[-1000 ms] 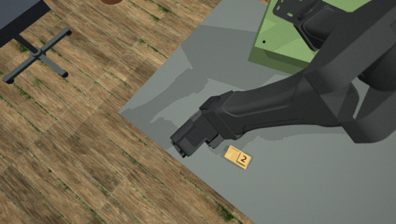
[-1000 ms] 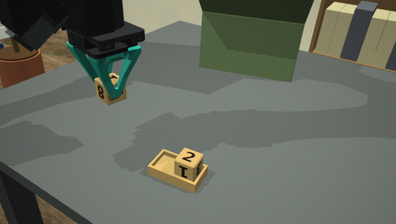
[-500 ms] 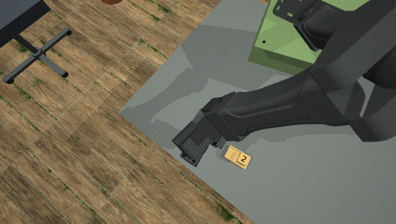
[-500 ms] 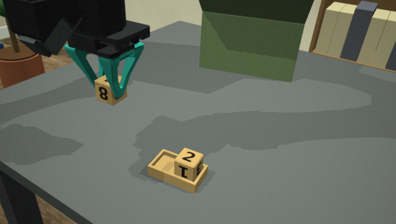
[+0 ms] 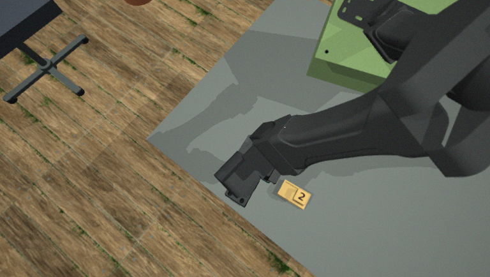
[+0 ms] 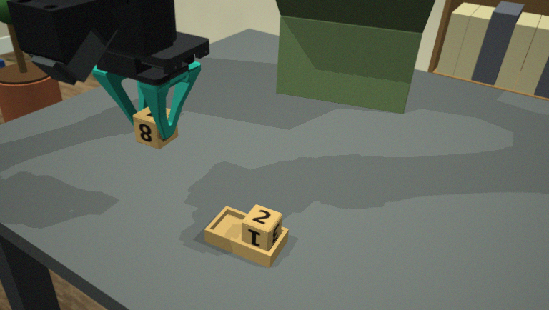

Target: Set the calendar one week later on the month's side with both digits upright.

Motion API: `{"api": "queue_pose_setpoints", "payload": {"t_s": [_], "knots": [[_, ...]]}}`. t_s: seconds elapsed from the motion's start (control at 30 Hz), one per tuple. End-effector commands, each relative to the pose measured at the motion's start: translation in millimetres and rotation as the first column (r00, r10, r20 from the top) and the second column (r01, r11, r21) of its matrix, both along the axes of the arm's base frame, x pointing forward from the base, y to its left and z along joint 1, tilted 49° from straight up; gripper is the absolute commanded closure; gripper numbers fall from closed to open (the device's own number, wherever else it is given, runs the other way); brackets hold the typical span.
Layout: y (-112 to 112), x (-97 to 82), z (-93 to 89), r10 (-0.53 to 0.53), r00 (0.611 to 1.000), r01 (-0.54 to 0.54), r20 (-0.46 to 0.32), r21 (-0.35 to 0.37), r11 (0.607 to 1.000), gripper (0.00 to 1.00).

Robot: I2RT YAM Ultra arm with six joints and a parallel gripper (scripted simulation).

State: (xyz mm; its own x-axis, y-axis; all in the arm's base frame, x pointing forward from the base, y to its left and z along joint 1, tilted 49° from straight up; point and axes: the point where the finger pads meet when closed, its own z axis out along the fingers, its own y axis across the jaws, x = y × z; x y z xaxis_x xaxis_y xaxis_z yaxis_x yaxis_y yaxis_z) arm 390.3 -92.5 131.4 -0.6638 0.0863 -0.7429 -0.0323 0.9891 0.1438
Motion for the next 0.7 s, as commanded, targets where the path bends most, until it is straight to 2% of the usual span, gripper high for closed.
{"api": "queue_pose_setpoints", "payload": {"t_s": [0.0, 0.33, 0.4, 0.67], "knots": [[-2, 5.4, -1.2, 0.001, 1.000, -0.001, 0.011, -0.010, 1.000, 0.73], [3, 37.9, -29.4, 0.001, 1.000, 0.000, 0.011, -0.009, 1.000, 0.73], [3, 37.9, -29.4, 0.001, 1.000, 0.000, 0.011, -0.009, 1.000, 0.73], [6, 61.8, -50.2, 0.000, 1.000, 0.000, 0.011, -0.009, 1.000, 0.73]]}}
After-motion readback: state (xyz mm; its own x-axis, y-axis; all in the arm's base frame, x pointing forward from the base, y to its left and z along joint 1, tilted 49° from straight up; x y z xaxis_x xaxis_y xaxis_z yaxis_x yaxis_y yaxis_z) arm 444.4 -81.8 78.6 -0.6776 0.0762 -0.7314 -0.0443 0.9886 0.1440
